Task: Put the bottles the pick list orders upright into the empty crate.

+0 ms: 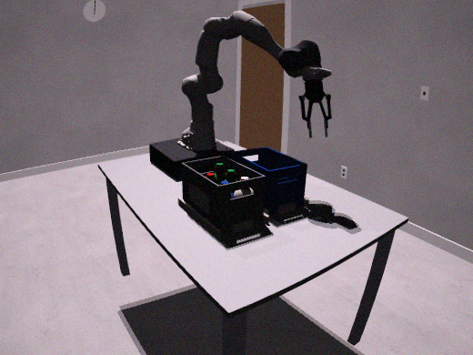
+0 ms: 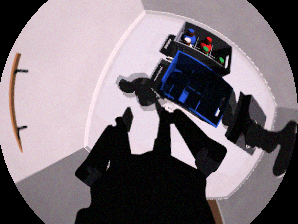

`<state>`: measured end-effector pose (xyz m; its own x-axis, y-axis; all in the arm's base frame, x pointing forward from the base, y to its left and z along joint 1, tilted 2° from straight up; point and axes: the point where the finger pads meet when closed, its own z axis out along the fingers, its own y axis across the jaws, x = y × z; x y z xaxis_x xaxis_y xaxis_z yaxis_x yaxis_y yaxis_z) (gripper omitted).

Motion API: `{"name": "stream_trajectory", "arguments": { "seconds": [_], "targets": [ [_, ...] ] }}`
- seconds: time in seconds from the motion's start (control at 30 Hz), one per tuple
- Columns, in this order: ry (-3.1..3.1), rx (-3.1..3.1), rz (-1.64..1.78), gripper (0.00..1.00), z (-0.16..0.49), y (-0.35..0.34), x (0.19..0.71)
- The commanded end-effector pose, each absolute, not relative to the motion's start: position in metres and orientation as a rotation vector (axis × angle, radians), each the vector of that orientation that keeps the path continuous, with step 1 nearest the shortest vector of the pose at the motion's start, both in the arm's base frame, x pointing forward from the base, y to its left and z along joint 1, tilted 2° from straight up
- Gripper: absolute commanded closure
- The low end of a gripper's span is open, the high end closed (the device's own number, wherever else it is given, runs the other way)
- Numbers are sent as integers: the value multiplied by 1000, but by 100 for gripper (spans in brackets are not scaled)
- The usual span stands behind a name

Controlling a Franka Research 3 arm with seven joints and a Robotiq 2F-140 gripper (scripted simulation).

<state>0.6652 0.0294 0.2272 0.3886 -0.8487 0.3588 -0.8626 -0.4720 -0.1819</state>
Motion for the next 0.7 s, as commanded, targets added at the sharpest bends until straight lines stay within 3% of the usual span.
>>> {"name": "stream_trajectory", "arguments": {
  "seconds": [0.0, 0.67],
  "targets": [
    [-1390, 2694, 567, 62, 228, 43, 654],
    [-992, 2876, 443, 62, 239, 97, 621]
  ]
}}
